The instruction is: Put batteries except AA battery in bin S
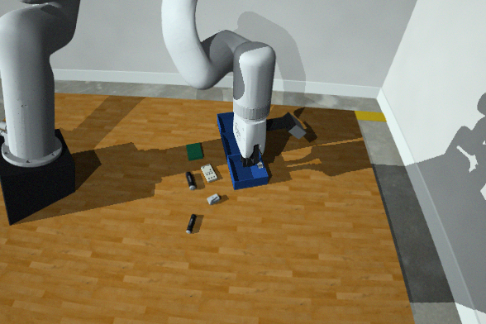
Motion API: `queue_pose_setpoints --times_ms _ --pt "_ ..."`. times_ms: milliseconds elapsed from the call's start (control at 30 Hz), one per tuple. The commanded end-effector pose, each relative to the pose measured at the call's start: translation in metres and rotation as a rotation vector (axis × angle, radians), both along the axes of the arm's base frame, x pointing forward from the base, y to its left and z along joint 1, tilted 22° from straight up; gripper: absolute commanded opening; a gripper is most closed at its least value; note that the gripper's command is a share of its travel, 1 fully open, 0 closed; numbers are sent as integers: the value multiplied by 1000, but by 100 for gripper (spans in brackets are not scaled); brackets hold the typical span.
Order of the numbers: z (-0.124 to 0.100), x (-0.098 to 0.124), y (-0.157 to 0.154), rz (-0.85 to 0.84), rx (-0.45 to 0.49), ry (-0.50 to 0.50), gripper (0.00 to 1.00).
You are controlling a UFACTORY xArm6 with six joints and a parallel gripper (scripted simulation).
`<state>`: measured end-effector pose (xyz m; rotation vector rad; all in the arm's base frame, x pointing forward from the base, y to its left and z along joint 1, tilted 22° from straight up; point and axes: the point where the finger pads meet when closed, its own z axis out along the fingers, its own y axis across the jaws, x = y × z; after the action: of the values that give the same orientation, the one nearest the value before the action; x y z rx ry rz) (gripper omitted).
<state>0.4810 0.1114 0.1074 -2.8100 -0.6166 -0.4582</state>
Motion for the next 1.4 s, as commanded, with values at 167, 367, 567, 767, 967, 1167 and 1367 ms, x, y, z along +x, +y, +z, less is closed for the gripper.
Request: queue_pose_setpoints --times_ms 167,367,567,767,967,1167,1367 --pt "22 -5 -6 -1 0 -3 7" --pt "22 -5 -6 -1 0 -3 7" --pt "25 -13 12 0 0 -3 7" --pt "30 -23 34 0 1 -3 7" --pt "35 -35 61 0 1 -3 7" --pt "36 -38 70 0 1 -3 7" --pt "31 -37 71 0 1 -3 7"
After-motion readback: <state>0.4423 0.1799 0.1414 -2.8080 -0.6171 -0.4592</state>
